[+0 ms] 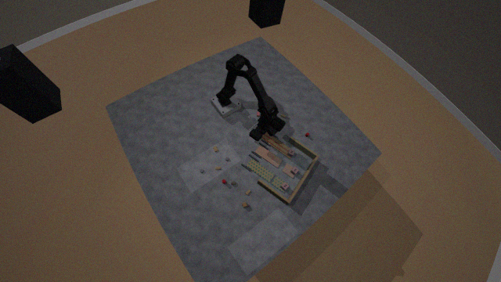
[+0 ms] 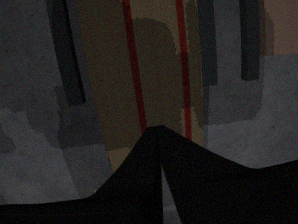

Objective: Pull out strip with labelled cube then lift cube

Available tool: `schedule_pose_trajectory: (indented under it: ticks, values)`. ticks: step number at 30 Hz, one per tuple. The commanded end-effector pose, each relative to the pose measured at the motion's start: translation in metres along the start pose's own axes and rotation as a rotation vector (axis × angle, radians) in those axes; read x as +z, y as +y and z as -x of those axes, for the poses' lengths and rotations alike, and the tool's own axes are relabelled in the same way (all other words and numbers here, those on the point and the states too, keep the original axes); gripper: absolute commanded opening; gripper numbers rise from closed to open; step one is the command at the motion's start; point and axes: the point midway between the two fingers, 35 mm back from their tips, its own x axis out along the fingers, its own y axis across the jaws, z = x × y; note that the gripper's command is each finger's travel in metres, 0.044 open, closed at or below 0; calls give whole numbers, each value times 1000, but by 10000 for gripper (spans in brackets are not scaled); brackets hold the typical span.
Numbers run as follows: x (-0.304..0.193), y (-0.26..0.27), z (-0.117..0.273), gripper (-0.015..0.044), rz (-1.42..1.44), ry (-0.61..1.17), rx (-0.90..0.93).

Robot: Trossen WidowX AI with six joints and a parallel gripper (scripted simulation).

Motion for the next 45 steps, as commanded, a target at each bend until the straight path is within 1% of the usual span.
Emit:
schedule_pose_trajectory:
  ticks: [1,45]
  values:
    - [-15,1,-4,0,5,26,4]
    - [-79,0,-3,0,5,32,3]
